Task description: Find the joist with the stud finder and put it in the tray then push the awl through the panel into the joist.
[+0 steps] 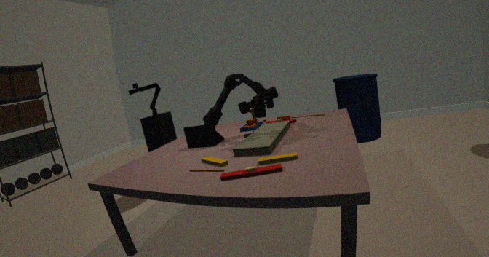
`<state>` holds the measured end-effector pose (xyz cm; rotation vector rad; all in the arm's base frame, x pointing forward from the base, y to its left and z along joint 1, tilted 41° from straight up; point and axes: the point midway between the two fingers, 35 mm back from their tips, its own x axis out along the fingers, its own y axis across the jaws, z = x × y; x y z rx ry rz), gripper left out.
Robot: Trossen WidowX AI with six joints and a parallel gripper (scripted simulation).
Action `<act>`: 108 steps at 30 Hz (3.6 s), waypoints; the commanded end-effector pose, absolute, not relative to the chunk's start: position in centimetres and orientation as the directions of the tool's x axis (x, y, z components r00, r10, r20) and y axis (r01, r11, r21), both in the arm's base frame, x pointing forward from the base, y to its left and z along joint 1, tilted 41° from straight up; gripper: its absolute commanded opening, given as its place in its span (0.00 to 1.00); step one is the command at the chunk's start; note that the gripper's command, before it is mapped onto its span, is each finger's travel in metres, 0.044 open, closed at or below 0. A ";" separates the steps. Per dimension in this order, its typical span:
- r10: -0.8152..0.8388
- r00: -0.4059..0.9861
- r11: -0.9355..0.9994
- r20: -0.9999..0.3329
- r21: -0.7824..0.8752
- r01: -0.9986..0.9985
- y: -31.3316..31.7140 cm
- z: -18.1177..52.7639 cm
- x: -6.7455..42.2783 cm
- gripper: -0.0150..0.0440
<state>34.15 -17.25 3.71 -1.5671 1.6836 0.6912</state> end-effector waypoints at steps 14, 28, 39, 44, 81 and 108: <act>-0.761 -0.056 0.098 -0.646 -0.029 -0.995 -10.0 11.8 35.4 0.25; -0.786 -0.047 0.084 -0.616 -0.030 -0.996 -8.6 12.9 35.5 0.25; -0.785 -0.047 0.084 -0.617 -0.030 -0.996 -7.7 11.8 35.7 0.25; -0.785 -0.047 0.084 -0.618 -0.030 -0.996 -7.2 11.3 35.7 0.25; -0.785 -0.048 0.084 -0.618 -0.030 -0.996 -4.1 7.6 36.0 0.25; -0.785 -0.048 0.084 -0.618 -0.030 -0.996 -4.1 7.6 36.0 0.25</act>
